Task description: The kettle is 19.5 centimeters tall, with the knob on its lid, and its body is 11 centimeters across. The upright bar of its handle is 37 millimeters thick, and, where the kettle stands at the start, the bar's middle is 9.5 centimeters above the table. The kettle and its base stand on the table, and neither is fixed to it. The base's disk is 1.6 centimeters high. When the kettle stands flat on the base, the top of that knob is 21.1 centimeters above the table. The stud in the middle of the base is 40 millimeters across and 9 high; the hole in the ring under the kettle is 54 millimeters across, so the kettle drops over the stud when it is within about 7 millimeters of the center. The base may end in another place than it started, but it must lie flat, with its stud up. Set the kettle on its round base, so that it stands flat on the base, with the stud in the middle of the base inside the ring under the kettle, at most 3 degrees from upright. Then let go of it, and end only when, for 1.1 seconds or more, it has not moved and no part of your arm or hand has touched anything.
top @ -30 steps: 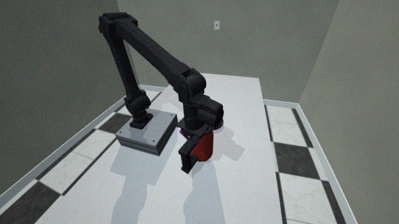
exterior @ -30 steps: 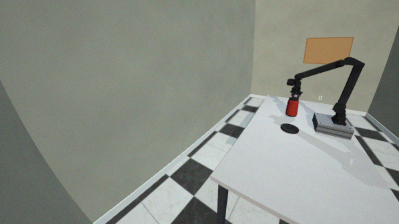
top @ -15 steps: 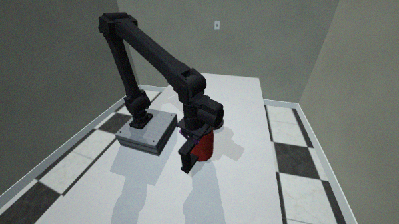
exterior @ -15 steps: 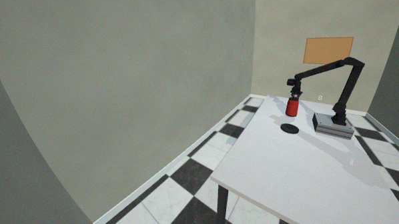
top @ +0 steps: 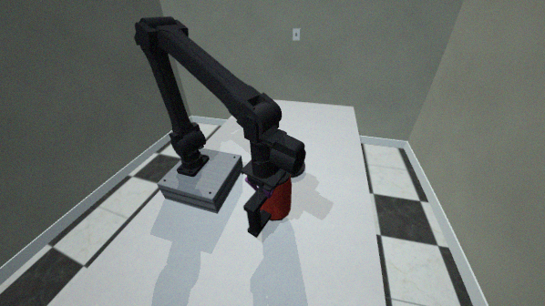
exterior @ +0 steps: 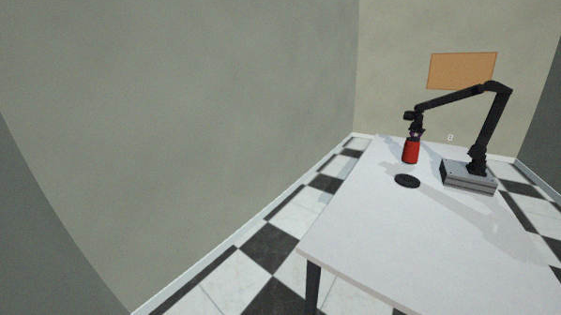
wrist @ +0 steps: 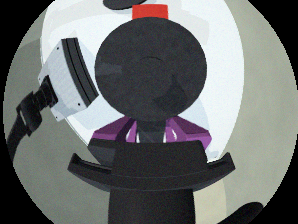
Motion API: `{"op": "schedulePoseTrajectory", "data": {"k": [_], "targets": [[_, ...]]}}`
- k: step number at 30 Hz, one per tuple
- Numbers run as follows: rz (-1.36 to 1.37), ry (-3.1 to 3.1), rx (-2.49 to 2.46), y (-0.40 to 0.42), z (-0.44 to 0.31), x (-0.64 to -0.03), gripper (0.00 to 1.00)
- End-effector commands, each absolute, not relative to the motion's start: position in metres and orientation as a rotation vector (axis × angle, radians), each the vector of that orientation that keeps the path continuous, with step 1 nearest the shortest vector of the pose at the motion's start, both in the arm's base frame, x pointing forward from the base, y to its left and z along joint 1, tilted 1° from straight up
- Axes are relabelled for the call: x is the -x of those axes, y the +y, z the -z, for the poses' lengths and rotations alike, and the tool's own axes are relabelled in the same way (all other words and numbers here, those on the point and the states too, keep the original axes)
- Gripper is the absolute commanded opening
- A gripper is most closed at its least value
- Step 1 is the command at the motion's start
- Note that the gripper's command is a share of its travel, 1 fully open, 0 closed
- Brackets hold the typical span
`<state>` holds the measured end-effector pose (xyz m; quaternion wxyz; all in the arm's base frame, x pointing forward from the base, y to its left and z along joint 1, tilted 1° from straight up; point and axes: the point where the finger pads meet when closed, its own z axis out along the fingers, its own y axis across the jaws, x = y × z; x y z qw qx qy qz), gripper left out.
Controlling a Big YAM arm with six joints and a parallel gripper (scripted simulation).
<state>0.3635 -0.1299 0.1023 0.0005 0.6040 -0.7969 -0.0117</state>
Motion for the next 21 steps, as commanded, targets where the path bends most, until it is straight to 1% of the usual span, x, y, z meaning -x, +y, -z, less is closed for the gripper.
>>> {"op": "schedulePoseTrajectory", "data": {"k": [1,12,16,21], "targets": [[-0.103,-2.544,-1.946,-0.139,-0.145,-0.392,0.0],[-0.097,-2.543,-1.945,-0.139,-0.146,-0.393,0.0],[-0.05,-2.529,-1.933,-0.141,-0.137,-0.397,0.0],[-0.082,-2.539,-1.94,-0.143,-0.152,-0.401,0.0]]}}
